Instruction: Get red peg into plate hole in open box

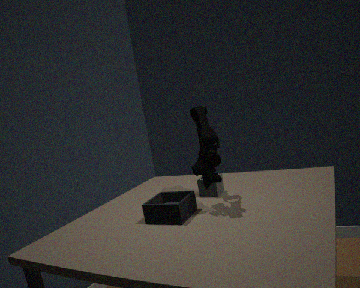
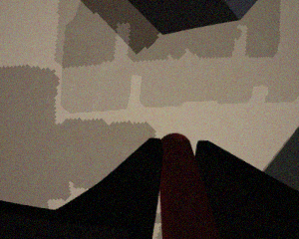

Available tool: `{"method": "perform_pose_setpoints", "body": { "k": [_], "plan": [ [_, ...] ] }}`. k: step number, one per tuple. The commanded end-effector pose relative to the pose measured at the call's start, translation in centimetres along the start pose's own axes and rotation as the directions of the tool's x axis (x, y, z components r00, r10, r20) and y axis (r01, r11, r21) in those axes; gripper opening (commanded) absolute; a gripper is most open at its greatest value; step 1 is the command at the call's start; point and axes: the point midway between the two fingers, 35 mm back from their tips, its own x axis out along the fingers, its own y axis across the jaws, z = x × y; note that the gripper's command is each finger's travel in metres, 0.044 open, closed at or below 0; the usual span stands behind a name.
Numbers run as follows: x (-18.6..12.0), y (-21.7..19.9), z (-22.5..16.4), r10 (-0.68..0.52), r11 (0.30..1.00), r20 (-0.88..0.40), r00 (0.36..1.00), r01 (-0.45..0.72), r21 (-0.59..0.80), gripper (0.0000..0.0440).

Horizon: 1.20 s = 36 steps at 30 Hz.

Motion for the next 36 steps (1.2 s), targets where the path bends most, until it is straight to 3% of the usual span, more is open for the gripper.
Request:
{"method": "perform_pose_setpoints", "body": {
  "k": [1, 17, 36],
  "plan": [
    [-1.0, 0.1, 1.4, 0.009, 0.999, 0.017, 1.000, -0.010, 0.032, 0.0000],
    [-1.8, -0.5, 9.2, 0.032, 0.977, 0.057, 0.998, -0.044, 0.210, 0.0000],
    [2.3, -1.8, 17.5, 0.080, 0.967, 0.032, 0.996, -0.085, 0.241, 0.0000]
  ]
}}
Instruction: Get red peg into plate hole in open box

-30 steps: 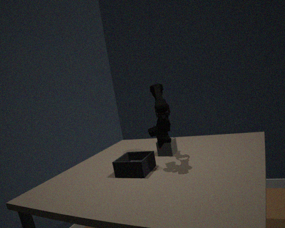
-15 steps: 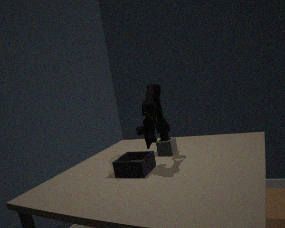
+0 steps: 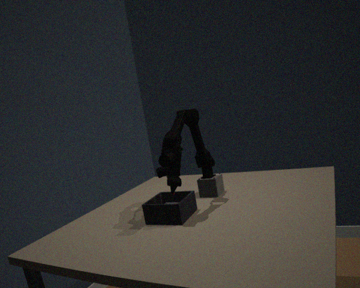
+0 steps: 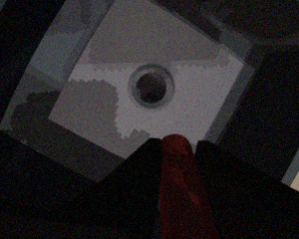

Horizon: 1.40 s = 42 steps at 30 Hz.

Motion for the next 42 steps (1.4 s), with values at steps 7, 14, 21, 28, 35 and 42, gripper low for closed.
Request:
{"method": "perform_pose_setpoints", "body": {
  "k": [7, 14, 21, 28, 35, 42],
  "plan": [
    [3.2, 0.6, 1.7, 0.038, 0.997, -0.049, 0.998, -0.041, -0.058, 0.0000],
    [5.6, 0.6, 1.3, 0.036, 0.993, -0.113, 0.993, -0.049, -0.107, 0.0135],
    [6.2, 1.4, 2.9, 0.064, 0.990, -0.144, 0.987, -0.081, -0.116, 0.0258],
    [5.6, 3.4, 4.9, 0.119, 0.985, -0.171, 0.978, -0.139, -0.107, 0.0397],
    [4.0, 6.3, 6.9, 0.218, 0.967, -0.181, 0.959, -0.237, -0.094, 0.0440],
    [3.1, 7.9, 7.9, 0.273, 0.952, -0.175, 0.946, -0.292, -0.093, 0.0440]
  ]
}}
